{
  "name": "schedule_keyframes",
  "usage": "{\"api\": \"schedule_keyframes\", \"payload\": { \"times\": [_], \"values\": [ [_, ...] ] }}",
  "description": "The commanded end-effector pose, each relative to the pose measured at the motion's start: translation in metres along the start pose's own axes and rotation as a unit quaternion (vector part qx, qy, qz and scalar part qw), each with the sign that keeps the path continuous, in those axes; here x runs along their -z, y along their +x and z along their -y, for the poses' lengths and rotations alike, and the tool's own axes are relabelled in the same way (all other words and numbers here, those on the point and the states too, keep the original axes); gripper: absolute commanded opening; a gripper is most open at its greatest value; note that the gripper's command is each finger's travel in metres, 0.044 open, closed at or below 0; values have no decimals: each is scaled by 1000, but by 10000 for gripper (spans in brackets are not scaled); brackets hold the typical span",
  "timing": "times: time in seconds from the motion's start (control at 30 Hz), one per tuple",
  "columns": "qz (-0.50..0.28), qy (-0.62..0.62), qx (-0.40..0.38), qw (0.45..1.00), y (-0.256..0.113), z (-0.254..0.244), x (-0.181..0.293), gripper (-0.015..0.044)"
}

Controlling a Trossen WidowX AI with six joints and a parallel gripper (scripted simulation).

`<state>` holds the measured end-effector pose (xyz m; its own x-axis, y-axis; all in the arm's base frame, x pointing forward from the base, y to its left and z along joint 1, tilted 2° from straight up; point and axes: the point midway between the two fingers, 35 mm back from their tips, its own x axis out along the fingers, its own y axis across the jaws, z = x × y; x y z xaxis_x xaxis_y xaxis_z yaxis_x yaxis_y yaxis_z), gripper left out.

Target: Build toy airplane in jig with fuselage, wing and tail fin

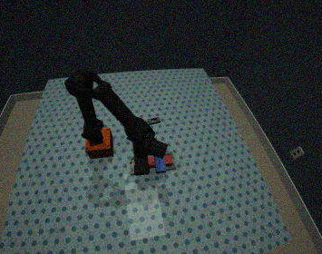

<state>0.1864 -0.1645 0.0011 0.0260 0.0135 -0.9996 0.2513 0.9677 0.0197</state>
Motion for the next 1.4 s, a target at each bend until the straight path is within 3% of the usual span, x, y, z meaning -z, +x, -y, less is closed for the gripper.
{"api": "schedule_keyframes", "payload": {
  "times": [0.0, 0.17, 0.47, 0.63, 0.7, 1.37],
  "values": [
    [0, 0, 0, 1000, 0, 0, 0, 131],
    [0, 0, 0, 1000, 0, 0, 0, 260],
    [0, 0, 0, 1000, -3, 0, -1, 260],
    [-1, -1, -1, 1000, -79, 2, -3, 260],
    [-2, -1, -1, 1000, -91, 1, -1, 260],
    [-1, -1, -1, 1000, -91, 4, -6, 260]
  ]
}}
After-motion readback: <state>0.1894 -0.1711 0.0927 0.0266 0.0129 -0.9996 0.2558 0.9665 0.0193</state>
